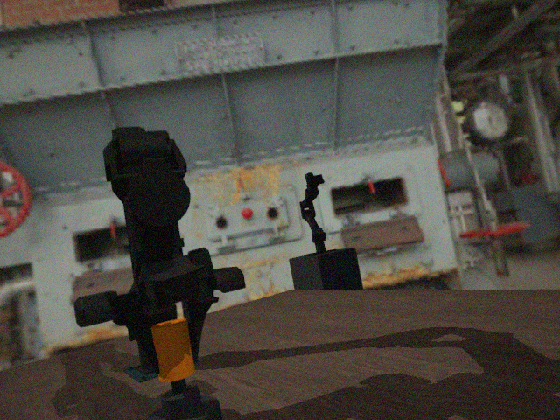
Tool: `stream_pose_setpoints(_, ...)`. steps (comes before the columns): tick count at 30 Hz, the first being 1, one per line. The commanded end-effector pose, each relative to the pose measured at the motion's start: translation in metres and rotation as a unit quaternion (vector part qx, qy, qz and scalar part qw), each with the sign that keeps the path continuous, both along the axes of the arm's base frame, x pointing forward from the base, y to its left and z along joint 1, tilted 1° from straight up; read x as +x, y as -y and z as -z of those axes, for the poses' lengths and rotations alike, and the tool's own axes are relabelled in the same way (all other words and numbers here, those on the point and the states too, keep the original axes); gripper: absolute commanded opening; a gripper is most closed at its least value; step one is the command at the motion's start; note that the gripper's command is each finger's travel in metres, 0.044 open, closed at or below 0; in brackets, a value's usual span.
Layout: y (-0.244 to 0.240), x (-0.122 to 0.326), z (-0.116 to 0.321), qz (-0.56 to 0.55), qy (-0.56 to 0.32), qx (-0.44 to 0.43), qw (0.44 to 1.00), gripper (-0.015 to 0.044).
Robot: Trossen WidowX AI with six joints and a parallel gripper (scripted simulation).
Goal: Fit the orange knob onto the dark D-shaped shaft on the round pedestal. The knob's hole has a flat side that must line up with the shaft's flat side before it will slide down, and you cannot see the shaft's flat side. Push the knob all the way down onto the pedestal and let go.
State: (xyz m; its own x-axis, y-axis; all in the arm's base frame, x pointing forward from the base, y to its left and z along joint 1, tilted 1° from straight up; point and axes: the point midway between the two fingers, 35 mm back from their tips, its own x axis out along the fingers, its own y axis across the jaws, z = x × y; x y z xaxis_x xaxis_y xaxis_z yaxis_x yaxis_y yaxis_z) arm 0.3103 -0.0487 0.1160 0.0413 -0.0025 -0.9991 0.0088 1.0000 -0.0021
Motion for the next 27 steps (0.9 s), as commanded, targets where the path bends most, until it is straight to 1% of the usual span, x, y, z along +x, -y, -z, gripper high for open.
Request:
stream_pose_setpoints(1,-0.0008,0.0001,0.0005,0.001,0.001,0.002,1.000,0.0000)
stream_pose_setpoints(27,0.0002,0.0002,-0.0020,-0.003,0.001,0.001,1.000,0.0000)
